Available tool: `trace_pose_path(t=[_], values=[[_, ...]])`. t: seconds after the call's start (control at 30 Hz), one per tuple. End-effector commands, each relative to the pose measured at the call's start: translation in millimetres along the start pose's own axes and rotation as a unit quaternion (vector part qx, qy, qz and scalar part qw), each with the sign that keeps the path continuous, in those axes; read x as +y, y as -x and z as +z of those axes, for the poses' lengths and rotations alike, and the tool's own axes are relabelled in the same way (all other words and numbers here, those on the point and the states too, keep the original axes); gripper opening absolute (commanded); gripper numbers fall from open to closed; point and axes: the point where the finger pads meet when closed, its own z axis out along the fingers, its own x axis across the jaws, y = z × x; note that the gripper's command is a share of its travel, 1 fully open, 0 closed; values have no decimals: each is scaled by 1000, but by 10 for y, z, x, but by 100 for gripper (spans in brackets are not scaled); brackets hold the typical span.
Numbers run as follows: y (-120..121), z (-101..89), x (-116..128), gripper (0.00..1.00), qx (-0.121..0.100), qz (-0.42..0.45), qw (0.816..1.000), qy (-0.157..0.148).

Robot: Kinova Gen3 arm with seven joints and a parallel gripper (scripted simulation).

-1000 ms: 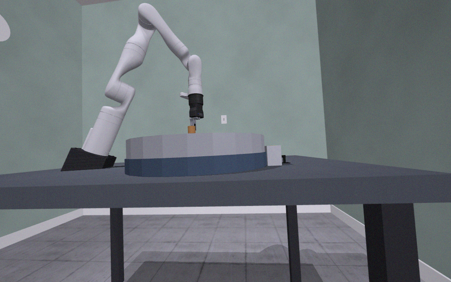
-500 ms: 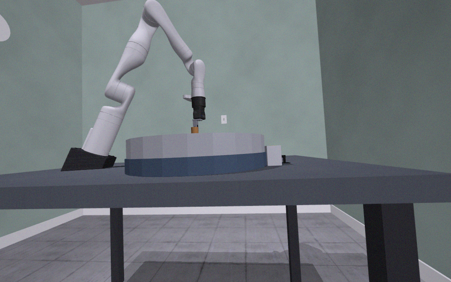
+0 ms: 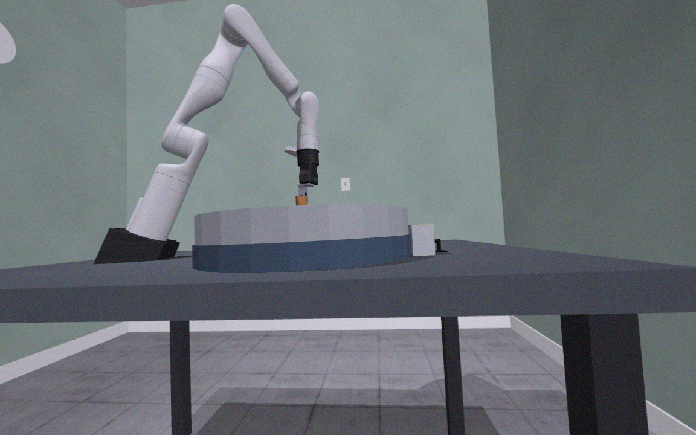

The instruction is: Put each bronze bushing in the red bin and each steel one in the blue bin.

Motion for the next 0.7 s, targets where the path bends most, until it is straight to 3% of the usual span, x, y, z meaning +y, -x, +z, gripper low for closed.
trace_pose_path(t=[0.0, 0.67], values=[[22, 4, 32, 0, -3, 4, 1000, 2], [21, 4, 29, 0, -3, 4, 1000, 2]])
